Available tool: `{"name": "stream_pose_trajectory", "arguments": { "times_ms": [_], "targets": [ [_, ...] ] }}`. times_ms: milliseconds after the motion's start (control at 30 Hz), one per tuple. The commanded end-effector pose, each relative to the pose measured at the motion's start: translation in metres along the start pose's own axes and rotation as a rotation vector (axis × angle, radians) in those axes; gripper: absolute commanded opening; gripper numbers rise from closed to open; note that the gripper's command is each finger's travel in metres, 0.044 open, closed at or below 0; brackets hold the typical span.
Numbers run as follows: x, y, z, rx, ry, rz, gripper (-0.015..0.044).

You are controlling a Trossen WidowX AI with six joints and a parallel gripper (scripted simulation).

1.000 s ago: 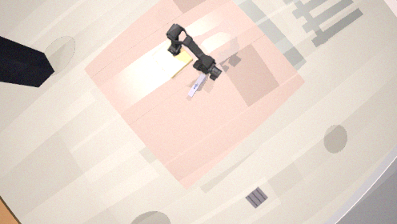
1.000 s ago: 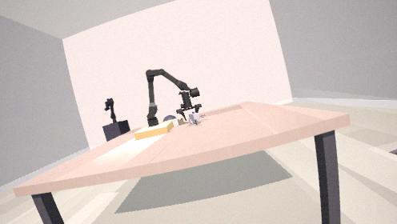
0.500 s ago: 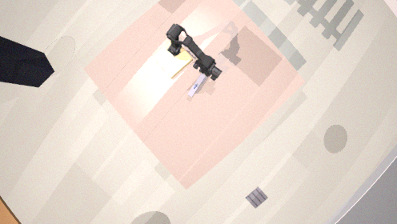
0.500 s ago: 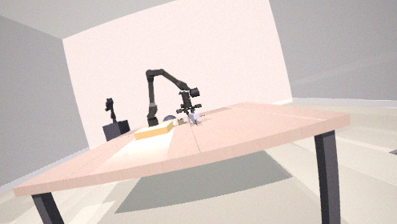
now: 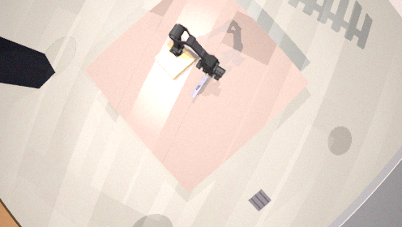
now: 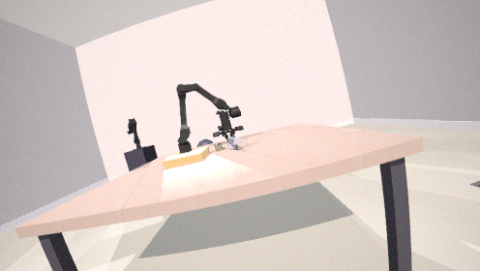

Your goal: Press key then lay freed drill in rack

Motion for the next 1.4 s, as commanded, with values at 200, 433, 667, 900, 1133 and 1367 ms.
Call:
{"name": "stream_pose_trajectory", "arguments": {
  "times_ms": [200, 433, 667, 900, 1133, 1367],
  "targets": [
    [0.002, -0.002, 0.016, 0.002, 0.0, 0.004, 0.0],
    [0.002, -0.004, 0.027, 0.002, -0.001, 0.004, 0.0],
    [0.003, -0.005, 0.036, 0.002, -0.002, 0.004, 0.0],
    [0.001, -0.004, 0.031, 0.0, -0.002, 0.001, 0.0184],
    [0.002, -0.004, 0.029, 0.001, -0.001, 0.003, 0.0368],
    [0.003, -0.003, 0.025, 0.002, -0.001, 0.004, 0.044]
  ]
}}
Point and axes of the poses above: the point midway between the two fingers, 35 mm back from their tips, its own x axis out along the fingers, its own y axis across the jaws, z = x × y, the point moved 1 cm from there along -x, back along the fingers, and after that the axes turned 8 degrees about -x, right-handed, at the moved point
